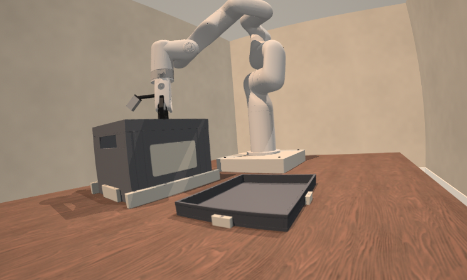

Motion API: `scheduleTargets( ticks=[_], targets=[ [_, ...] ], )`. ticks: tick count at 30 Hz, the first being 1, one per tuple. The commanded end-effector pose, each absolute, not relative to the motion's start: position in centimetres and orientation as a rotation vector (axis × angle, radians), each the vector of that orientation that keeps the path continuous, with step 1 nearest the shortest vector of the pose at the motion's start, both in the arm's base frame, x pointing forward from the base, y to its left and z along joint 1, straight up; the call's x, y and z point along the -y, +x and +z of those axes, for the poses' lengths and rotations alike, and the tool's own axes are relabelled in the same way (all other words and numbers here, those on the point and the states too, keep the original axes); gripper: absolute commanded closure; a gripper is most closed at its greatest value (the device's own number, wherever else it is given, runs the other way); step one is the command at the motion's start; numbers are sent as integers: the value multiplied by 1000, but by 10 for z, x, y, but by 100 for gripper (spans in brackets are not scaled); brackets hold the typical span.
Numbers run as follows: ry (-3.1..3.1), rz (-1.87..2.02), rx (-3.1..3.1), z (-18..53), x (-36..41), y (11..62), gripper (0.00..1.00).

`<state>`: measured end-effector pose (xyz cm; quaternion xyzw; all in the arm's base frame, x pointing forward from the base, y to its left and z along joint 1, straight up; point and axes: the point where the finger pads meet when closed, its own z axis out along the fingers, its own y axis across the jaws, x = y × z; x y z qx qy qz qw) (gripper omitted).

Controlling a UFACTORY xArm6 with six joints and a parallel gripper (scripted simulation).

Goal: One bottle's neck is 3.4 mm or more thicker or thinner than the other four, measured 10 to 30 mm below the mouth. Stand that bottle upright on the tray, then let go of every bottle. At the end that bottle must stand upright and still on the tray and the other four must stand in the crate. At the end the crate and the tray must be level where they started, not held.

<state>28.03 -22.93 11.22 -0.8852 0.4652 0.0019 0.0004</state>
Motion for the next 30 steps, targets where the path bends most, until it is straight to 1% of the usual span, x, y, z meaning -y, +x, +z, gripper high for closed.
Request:
scheduleTargets(
  ticks=[1, 4, 5, 30],
  targets=[
    [-2781, 0, -1461, 113, 230, 281, 35],
    [-2781, 0, -1461, 113, 230, 281, 35],
    [-2781, 0, -1461, 113, 230, 281, 100],
    [-2781, 0, -1461, 113, 230, 281, 100]
  ],
)
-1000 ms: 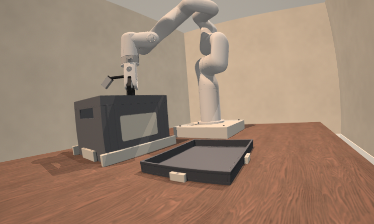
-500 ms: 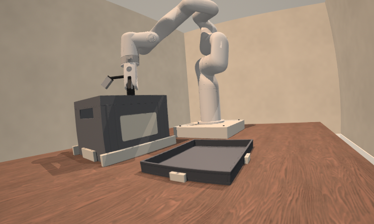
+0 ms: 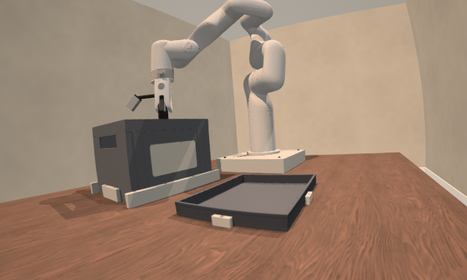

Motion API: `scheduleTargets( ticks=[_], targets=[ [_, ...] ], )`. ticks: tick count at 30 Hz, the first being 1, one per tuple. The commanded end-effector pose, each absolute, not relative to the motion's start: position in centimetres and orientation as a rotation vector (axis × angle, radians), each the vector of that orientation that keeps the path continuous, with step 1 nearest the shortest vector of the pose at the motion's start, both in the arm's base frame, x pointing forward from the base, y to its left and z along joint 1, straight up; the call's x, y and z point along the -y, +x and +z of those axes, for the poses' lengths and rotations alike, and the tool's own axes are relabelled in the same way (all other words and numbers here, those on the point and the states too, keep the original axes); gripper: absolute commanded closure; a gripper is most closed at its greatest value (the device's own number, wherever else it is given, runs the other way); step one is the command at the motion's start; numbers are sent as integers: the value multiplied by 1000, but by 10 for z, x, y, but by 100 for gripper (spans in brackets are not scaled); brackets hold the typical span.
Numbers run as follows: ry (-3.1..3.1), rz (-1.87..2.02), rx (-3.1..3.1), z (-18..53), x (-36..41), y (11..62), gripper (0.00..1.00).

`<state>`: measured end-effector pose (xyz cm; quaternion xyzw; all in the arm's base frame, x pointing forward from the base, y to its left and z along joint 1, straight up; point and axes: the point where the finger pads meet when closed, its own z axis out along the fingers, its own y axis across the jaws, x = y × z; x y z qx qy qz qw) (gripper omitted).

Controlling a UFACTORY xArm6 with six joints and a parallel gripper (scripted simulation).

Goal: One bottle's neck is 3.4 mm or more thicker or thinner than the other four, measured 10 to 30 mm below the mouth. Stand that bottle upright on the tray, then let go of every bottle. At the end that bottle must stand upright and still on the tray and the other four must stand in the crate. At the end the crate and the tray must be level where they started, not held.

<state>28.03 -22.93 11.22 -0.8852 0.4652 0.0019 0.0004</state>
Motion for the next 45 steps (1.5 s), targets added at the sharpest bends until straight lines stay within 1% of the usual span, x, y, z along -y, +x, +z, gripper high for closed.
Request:
scheduleTargets(
  ticks=[1, 45],
  targets=[
    [-2781, 0, -1461, 113, 230, 281, 100],
    [-2781, 0, -1461, 126, 230, 282, 100]
  ],
)
